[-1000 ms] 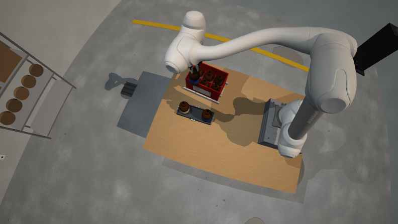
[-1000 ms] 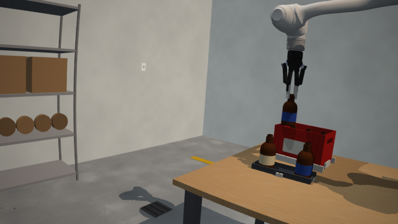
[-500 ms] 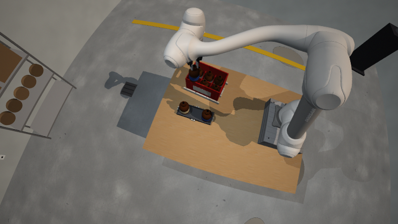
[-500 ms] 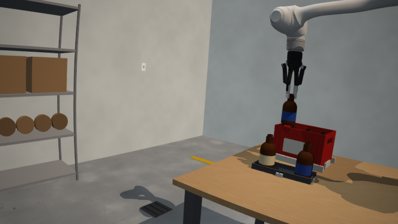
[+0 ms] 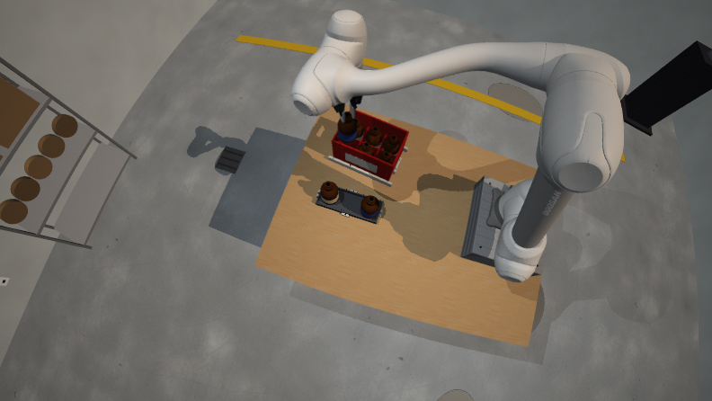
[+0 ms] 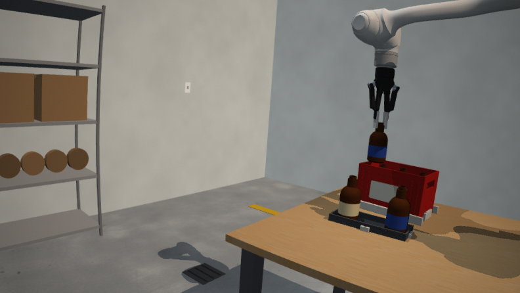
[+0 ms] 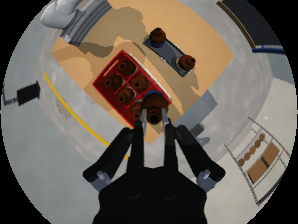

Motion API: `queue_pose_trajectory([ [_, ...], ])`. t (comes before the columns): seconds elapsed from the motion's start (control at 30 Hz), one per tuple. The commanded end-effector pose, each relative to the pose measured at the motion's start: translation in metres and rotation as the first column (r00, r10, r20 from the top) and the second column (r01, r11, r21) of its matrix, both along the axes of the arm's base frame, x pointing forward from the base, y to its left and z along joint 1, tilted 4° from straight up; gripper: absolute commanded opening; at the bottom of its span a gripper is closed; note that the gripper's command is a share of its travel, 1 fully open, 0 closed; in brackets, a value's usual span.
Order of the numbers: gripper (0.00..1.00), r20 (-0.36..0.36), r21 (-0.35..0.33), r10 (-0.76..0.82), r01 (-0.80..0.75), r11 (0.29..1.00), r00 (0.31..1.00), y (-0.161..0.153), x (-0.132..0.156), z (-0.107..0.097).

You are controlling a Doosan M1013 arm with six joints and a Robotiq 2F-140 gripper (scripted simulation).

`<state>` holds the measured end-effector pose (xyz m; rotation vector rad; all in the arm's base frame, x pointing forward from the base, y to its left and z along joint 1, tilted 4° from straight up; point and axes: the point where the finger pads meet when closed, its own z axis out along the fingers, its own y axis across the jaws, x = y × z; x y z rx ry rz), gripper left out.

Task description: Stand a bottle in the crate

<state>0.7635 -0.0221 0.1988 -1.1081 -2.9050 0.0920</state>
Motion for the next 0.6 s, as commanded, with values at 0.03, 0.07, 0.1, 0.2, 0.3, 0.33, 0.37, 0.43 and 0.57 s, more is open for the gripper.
queue_pose_trajectory([
  [0.03,0.00,0.000,0.000,0.000,0.000,1.000,1.000,-0.0017,0.0007,0.0002],
  [0.07,0.00,0.000,0.000,0.000,0.000,1.000,1.000,-0.0024,0.0011,0.0002],
  [0.1,0.00,0.000,0.000,0.000,0.000,1.000,1.000,-0.0031,0.0014,0.0002],
  [0.2,0.00,0.000,0.000,0.000,0.000,1.000,1.000,-0.0049,0.0022,0.0003],
  [0.3,0.00,0.000,0.000,0.000,0.000,1.000,1.000,-0.0064,0.0028,0.0003],
  [0.33,0.00,0.000,0.000,0.000,0.000,1.000,1.000,-0.0068,0.0030,0.0003],
  [0.37,0.00,0.000,0.000,0.000,0.000,1.000,1.000,-0.0072,0.0032,0.0003],
  [0.43,0.00,0.000,0.000,0.000,0.000,1.000,1.000,-0.0079,0.0035,0.0003],
  [0.57,0.00,0.000,0.000,0.000,0.000,1.000,1.000,-0.0084,0.0037,0.0003],
])
